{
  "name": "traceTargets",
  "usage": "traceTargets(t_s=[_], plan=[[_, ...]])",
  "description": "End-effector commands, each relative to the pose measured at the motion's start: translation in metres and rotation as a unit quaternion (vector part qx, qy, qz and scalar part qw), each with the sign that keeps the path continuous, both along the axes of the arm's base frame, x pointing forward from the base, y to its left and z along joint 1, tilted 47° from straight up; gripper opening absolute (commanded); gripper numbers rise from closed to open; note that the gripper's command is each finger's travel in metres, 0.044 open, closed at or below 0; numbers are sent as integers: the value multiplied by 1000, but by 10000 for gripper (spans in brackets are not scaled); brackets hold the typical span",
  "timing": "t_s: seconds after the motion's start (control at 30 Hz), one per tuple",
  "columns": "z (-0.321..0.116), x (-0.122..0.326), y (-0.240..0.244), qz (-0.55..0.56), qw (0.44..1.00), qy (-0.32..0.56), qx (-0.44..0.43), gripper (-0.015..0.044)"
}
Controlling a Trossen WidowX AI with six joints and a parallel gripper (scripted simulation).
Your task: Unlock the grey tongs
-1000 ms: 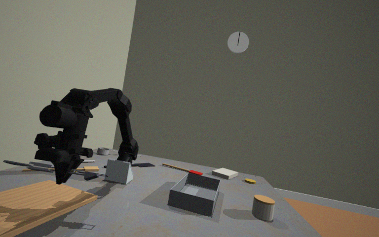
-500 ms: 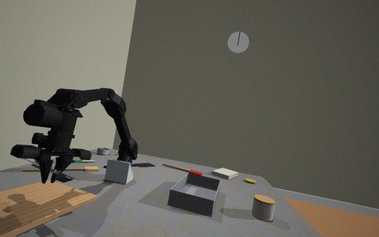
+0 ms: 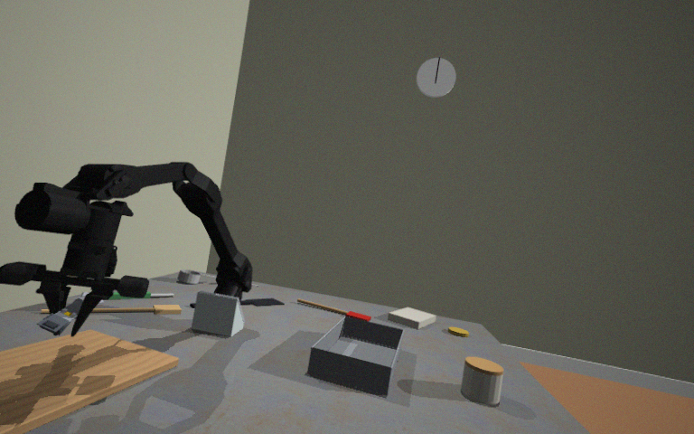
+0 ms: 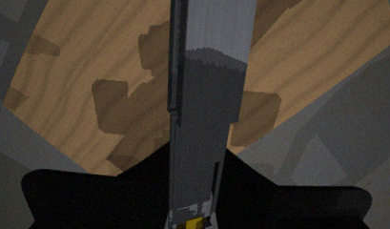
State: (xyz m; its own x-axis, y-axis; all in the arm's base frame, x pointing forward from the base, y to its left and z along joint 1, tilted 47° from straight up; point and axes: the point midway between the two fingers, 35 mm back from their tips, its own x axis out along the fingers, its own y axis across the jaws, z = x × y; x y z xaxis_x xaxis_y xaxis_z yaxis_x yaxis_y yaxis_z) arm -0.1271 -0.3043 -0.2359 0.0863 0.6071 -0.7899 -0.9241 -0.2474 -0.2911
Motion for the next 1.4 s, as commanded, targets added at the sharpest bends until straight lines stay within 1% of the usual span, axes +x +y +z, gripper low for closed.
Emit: traceTargets(t_s=[0.0,0.23,0.5,0.93,1.37], plan=[[-1,-12,2,-64,996,55,5,-150],[-3,-28,8,-170,975,140,17,-150],[-5,-45,16,-277,934,225,29,-150],[-6,-45,15,-281,932,227,21,-150],[-3,-50,-5,-291,927,223,-77,-150]])
